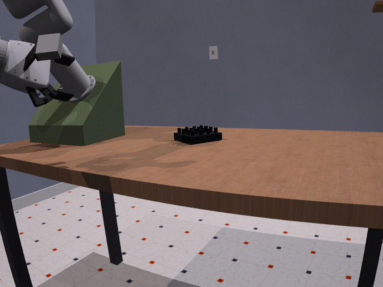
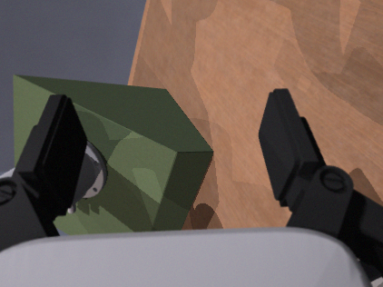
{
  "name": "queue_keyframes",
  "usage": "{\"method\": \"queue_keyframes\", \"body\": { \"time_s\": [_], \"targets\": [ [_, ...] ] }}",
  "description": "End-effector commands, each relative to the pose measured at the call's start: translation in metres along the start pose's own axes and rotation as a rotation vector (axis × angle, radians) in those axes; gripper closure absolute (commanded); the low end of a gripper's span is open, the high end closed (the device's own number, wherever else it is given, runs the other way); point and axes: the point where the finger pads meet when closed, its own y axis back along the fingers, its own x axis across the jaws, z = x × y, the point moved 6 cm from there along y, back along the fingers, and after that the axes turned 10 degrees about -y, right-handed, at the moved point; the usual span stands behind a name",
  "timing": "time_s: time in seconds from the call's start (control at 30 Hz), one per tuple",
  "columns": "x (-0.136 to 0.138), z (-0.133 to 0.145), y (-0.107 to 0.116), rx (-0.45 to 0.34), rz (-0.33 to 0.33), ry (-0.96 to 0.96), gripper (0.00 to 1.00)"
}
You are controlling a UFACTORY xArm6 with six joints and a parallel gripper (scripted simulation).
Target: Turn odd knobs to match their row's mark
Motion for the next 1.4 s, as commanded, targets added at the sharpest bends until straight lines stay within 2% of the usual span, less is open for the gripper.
{"method": "queue_keyframes", "body": {
  "time_s": [0.0, 0.77, 0.9, 1.03, 1.1, 1.2, 1.37],
  "targets": [
    [0.000, -0.001, 0.001, 0.001, 0.002, 0.002, 0.00],
    [0.000, -0.002, -0.002, -0.018, 0.003, -0.016, 0.00],
    [0.003, -0.003, -0.011, -0.067, 0.006, -0.064, 0.00],
    [0.007, -0.006, -0.026, -0.153, 0.023, -0.146, 0.00],
    [0.007, -0.006, -0.026, -0.153, 0.023, -0.146, 0.00],
    [0.011, -0.010, -0.043, -0.240, 0.054, -0.227, 0.00],
    [0.015, -0.015, -0.060, -0.327, 0.102, -0.307, 0.00]
  ]
}}
